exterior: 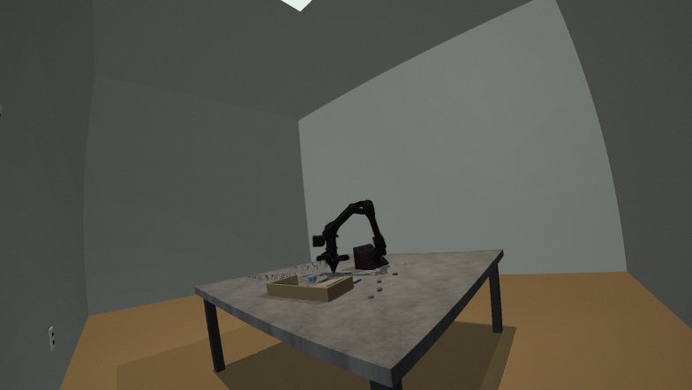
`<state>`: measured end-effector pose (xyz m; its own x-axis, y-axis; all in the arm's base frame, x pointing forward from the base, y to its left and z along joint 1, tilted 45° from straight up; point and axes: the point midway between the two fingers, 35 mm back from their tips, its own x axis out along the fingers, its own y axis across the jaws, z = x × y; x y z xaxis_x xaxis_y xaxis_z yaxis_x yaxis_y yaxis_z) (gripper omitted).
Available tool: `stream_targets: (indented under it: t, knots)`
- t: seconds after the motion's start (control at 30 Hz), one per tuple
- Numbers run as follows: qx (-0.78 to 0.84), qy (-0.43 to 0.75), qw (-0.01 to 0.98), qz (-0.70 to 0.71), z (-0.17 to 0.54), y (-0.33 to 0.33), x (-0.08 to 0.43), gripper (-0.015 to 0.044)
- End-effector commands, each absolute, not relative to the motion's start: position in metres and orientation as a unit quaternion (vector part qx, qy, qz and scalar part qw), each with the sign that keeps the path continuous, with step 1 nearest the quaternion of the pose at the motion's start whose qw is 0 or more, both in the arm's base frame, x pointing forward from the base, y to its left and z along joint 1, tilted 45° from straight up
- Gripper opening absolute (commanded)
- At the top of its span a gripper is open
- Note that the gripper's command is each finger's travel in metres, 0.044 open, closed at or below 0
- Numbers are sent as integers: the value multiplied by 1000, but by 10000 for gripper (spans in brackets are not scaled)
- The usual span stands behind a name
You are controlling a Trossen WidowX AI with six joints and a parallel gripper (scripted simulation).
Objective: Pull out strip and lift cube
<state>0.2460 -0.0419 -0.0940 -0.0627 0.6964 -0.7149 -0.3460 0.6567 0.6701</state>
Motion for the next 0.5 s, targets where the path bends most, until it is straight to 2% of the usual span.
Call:
stream_targets:
  t: [0.0,0.27,0.47]
  knots:
    - [142,624,661,392,-96,-39,239,0]
    - [142,624,661,392,-96,-39,239,0]
    - [142,624,661,392,-64,-71,250,0]
